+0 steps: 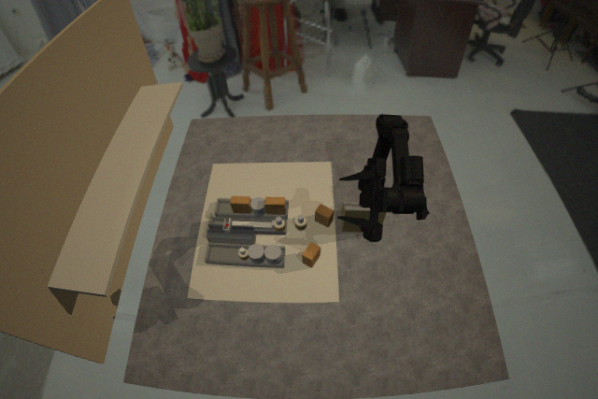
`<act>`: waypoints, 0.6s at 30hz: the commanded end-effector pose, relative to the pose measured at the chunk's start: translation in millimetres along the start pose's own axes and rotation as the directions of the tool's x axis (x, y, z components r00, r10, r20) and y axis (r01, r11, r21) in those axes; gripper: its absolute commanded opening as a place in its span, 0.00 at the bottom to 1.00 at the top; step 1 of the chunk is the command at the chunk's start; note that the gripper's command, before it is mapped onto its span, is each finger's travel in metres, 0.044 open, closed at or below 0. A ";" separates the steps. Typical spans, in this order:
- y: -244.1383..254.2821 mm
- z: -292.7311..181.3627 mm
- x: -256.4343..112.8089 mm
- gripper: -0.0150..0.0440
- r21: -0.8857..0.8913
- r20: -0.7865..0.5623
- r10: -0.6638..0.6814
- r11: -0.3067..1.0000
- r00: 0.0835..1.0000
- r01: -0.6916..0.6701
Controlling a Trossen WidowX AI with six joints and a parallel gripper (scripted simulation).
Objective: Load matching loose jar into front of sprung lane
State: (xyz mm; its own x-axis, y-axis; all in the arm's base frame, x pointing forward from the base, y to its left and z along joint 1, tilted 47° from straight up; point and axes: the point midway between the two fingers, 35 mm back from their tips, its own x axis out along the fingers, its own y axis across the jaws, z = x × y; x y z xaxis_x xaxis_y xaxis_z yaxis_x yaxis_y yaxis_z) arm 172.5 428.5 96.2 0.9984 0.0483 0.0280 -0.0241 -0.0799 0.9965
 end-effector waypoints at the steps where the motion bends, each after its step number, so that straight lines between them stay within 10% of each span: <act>1: -0.4 -0.1 1.0 0.98 -0.008 -0.002 0.000 1.000 1.000 0.000; 9: -26.6 12.8 60.4 1.00 -0.438 -0.031 -0.053 0.898 0.998 0.034; 18: -60.7 87.3 143.2 1.00 -0.842 0.137 -0.237 0.484 0.962 0.240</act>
State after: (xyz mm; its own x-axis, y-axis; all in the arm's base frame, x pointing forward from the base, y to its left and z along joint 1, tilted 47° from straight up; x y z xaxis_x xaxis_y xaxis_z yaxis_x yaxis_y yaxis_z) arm 278.9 396.7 52.9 0.9952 0.0120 -0.0970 0.0708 0.5950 0.8006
